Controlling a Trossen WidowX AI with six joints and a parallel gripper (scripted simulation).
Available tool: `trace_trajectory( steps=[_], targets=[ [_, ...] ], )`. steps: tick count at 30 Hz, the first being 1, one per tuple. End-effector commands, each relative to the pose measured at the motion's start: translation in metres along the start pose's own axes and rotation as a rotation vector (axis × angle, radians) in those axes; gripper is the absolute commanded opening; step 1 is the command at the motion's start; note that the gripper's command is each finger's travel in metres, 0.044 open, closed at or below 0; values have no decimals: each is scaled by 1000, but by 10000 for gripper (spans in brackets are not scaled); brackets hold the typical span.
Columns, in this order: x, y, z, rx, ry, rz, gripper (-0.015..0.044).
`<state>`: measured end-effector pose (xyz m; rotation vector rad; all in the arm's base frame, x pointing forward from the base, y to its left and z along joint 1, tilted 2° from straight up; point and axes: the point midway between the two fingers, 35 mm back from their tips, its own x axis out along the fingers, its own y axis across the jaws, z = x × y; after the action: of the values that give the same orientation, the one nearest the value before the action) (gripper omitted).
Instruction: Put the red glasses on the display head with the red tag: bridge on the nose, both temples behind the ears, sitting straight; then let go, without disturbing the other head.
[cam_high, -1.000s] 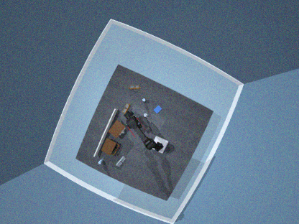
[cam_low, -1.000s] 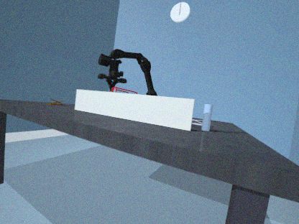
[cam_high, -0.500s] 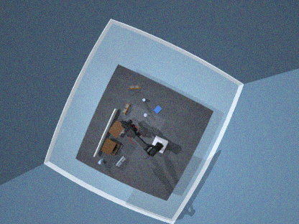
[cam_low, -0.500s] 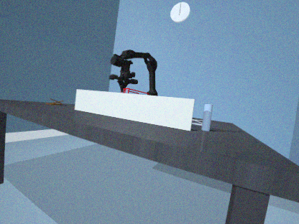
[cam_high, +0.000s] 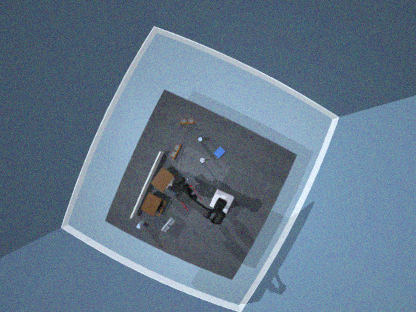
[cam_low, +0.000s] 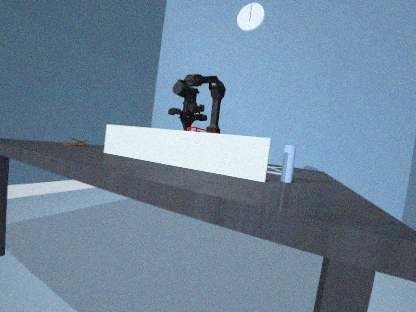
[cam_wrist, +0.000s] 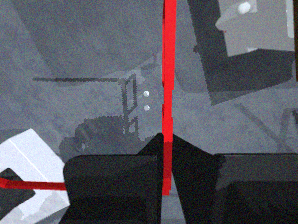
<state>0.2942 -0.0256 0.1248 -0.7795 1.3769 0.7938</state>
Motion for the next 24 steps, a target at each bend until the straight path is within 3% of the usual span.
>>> trace_trajectory(
  steps=[1, 24],
  targets=[
    [5, 21, 7, 3, -6, 6, 0],
    [21, 31, 10, 3, -7, 7, 0]
  ],
)
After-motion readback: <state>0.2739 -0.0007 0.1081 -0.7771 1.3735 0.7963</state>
